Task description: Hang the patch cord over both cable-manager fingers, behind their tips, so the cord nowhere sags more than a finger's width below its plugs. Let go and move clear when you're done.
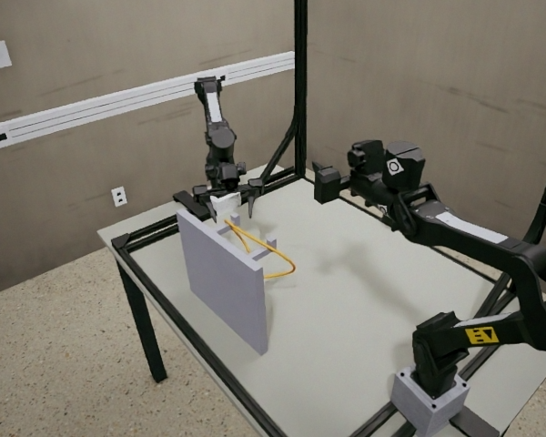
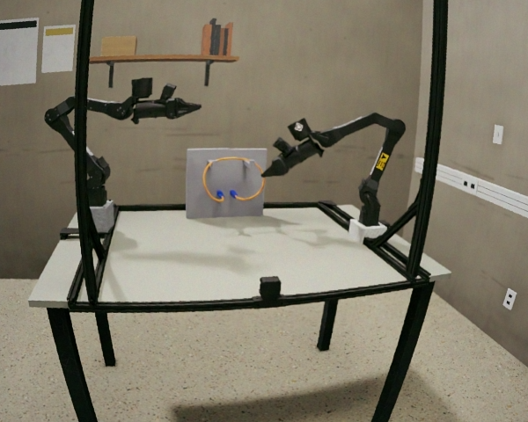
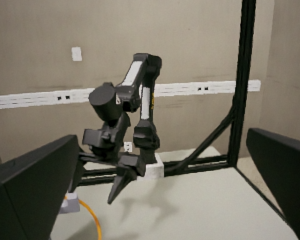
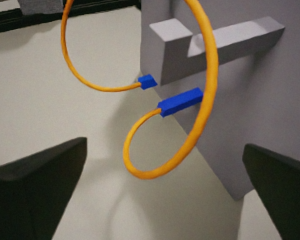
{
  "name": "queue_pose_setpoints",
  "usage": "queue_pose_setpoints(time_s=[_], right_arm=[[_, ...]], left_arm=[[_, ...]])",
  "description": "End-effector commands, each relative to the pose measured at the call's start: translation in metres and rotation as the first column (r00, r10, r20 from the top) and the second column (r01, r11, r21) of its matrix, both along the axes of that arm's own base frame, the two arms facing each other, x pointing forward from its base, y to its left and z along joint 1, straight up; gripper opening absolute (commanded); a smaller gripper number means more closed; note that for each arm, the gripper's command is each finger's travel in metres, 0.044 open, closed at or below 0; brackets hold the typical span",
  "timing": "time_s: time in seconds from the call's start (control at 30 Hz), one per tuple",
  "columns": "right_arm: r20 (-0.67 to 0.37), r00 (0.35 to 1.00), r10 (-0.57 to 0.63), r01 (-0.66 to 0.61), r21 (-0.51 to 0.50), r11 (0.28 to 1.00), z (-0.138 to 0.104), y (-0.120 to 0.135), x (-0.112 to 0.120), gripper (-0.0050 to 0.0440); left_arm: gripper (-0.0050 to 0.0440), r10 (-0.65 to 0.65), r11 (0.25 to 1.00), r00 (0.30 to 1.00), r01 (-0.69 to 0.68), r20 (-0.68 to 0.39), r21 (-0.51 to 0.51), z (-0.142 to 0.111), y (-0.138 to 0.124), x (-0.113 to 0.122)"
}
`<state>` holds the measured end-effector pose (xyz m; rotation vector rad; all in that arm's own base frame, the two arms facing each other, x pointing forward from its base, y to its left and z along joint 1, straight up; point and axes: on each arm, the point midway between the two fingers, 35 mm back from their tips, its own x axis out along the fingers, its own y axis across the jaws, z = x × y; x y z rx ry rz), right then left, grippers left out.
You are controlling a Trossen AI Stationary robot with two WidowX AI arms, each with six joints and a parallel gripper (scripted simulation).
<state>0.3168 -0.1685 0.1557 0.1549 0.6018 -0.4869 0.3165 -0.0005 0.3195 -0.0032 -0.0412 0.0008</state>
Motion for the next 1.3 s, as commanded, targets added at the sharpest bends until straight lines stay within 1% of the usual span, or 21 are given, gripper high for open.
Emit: queue_pose_setpoints(time_s=[0.0,0.17,0.27,0.37,0.5,0.57,1.0,1.07,1.27], right_arm=[[0.019,1.000,-0.010,0.010,-0.008,1.000,0.007,0.010,-0.002,0.0440],[0.018,1.000,-0.010,0.010,-0.007,1.000,0.007,0.014,-0.003,0.0440],[0.043,0.999,-0.010,0.010,-0.016,1.000,0.019,0.011,0.001,0.0440],[0.041,0.999,-0.006,0.007,-0.019,1.000,0.024,0.010,-0.001,0.0440],[0.039,0.999,-0.005,0.006,-0.021,1.000,0.037,0.008,-0.006,0.0440],[0.039,0.999,-0.005,0.006,-0.021,1.000,0.037,0.008,-0.006,0.0440],[0.036,0.999,-0.005,0.006,-0.023,1.000,0.102,0.010,-0.041,0.0440],[0.036,0.999,-0.005,0.006,-0.023,1.000,0.108,0.011,-0.046,0.0440],[0.035,0.999,-0.005,0.006,-0.023,1.000,0.115,0.012,-0.052,0.0440]], left_arm=[[0.0440,-0.001,1.000,1.000,0.001,0.009,0.003,0.003,0.000,-0.001],[0.0440,-0.001,1.000,1.000,0.001,0.009,0.003,0.003,0.000,-0.001],[0.0440,-0.001,1.000,1.000,0.001,0.009,0.003,0.003,0.000,-0.001],[0.0440,-0.001,1.000,1.000,0.001,0.009,0.003,0.003,0.000,-0.001],[0.0440,-0.001,1.000,1.000,0.001,0.009,0.003,0.003,0.000,-0.001],[0.0440,-0.001,1.000,1.000,0.001,0.009,0.003,0.003,0.000,-0.001],[0.0440,-0.001,1.000,1.000,0.001,0.009,0.003,0.003,0.000,-0.001],[0.0440,-0.001,1.000,1.000,0.001,0.009,0.003,0.003,0.000,-0.001],[0.0440,-0.001,1.000,1.000,0.001,0.009,0.003,0.003,0.000,-0.001]])
